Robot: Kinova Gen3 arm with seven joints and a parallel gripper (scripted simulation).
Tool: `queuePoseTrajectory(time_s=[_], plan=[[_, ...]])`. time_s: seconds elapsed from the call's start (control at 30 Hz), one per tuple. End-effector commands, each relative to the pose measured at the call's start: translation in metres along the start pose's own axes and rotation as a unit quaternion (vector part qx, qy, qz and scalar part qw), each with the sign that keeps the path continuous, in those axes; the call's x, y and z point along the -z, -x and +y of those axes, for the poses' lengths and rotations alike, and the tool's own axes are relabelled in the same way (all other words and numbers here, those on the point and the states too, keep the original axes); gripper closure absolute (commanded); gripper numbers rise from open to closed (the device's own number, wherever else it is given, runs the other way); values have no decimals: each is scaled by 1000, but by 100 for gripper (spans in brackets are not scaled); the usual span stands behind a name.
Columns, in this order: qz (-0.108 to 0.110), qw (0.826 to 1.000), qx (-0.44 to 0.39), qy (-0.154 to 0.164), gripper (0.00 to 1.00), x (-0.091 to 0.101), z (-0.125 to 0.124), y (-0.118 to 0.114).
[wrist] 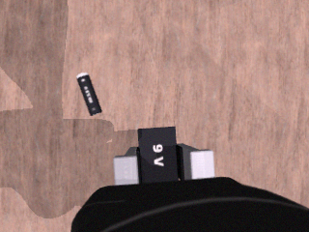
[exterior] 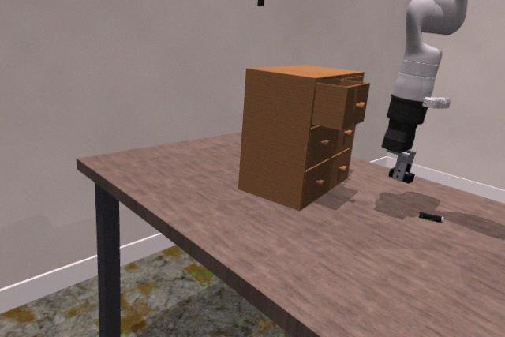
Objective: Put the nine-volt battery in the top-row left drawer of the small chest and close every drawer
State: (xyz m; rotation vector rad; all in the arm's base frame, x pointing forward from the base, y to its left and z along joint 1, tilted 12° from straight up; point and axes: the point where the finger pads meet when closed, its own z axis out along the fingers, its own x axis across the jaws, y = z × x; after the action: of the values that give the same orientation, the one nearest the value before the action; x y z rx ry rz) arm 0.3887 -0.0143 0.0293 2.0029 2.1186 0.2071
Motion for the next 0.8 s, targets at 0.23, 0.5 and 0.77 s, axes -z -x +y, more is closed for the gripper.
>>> queuePoseTrajectory(time_s=[0.23,0.5,0.77], plan=[[-10,998,51,-32,49,-1,3,-14],[-11,998,54,-33,49,-1,3,-14],[-11,998,54,-33,49,1,3,-14]])
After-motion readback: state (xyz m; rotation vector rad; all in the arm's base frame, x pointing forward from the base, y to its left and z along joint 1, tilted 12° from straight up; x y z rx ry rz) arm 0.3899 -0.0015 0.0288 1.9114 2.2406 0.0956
